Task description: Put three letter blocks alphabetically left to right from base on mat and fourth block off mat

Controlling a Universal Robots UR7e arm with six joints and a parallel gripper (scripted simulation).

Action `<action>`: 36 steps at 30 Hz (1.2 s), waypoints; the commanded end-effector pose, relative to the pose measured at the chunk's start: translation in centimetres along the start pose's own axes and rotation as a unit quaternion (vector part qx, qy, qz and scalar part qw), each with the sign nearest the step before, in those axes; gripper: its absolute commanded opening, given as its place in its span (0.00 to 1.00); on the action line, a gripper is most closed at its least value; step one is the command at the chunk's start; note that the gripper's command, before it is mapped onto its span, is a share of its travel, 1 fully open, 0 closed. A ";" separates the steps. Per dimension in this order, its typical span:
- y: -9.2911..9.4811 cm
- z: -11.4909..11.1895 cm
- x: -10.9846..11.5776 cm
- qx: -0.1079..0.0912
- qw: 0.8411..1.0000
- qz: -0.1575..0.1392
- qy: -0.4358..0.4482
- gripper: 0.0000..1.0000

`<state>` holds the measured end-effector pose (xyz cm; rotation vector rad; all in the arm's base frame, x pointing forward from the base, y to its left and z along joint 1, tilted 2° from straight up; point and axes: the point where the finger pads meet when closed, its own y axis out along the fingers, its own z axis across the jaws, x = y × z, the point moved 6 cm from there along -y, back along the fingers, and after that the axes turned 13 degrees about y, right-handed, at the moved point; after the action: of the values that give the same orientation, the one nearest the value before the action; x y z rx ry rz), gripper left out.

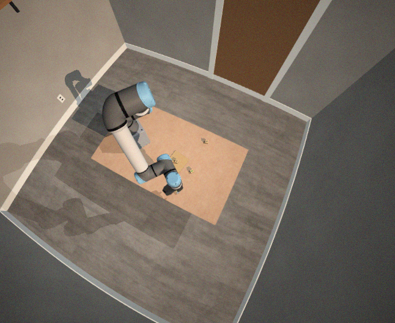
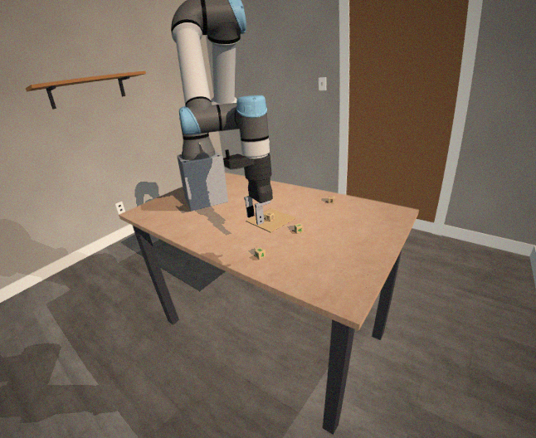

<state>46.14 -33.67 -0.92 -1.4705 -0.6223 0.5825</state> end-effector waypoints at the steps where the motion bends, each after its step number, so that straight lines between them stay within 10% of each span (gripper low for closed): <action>1: 0.0 0.1 -0.1 -0.001 1.000 0.000 0.027 1.00; 16: 0.5 0.6 -0.6 -0.001 0.984 0.000 0.176 1.00; 36: 1.3 1.5 -0.9 -0.001 0.904 0.000 0.427 1.00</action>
<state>44.57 -33.25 -2.15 -1.5480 -0.0158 -0.0119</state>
